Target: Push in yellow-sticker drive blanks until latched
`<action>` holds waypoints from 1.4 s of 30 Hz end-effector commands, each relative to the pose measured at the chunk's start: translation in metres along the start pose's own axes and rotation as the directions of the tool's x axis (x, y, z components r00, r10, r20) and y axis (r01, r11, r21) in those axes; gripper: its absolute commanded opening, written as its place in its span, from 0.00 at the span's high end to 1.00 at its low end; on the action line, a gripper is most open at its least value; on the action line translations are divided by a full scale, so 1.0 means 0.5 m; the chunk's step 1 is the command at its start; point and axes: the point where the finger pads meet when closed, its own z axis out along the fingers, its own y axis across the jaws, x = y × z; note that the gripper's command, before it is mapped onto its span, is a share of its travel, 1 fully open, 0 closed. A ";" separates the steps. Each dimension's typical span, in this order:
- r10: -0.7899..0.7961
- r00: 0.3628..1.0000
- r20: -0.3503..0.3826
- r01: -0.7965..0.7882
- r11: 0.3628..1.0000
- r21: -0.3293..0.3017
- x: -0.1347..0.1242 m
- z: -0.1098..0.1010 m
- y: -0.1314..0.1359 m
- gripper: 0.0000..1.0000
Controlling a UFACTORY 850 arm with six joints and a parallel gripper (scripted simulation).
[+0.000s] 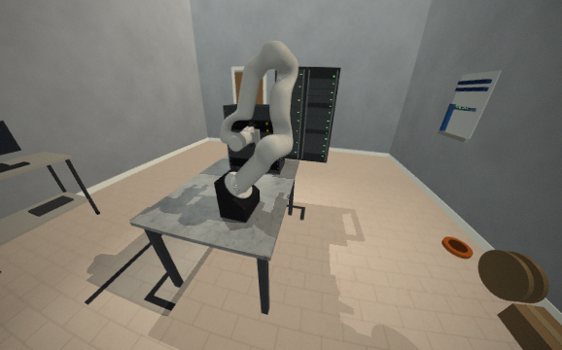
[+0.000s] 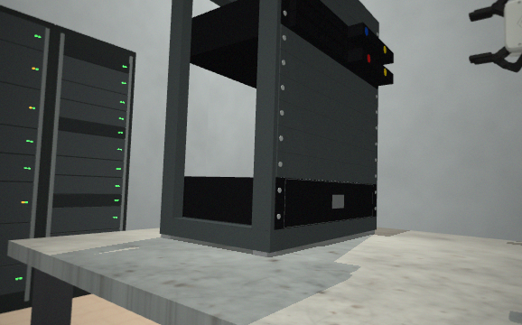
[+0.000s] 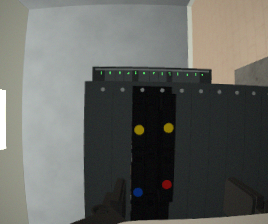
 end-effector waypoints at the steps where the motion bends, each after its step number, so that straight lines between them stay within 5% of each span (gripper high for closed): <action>1: 0.001 1.000 0.000 -0.001 1.000 0.001 -0.001 0.000 -0.001 0.00; 21: 0.001 1.000 0.000 -0.001 1.000 0.001 -0.017 0.026 0.006 0.00; 33: 0.001 1.000 0.000 -0.001 1.000 0.001 -0.065 0.100 0.024 0.00; 42: 0.001 1.000 0.000 -0.001 1.000 0.001 -0.128 0.197 0.049 0.00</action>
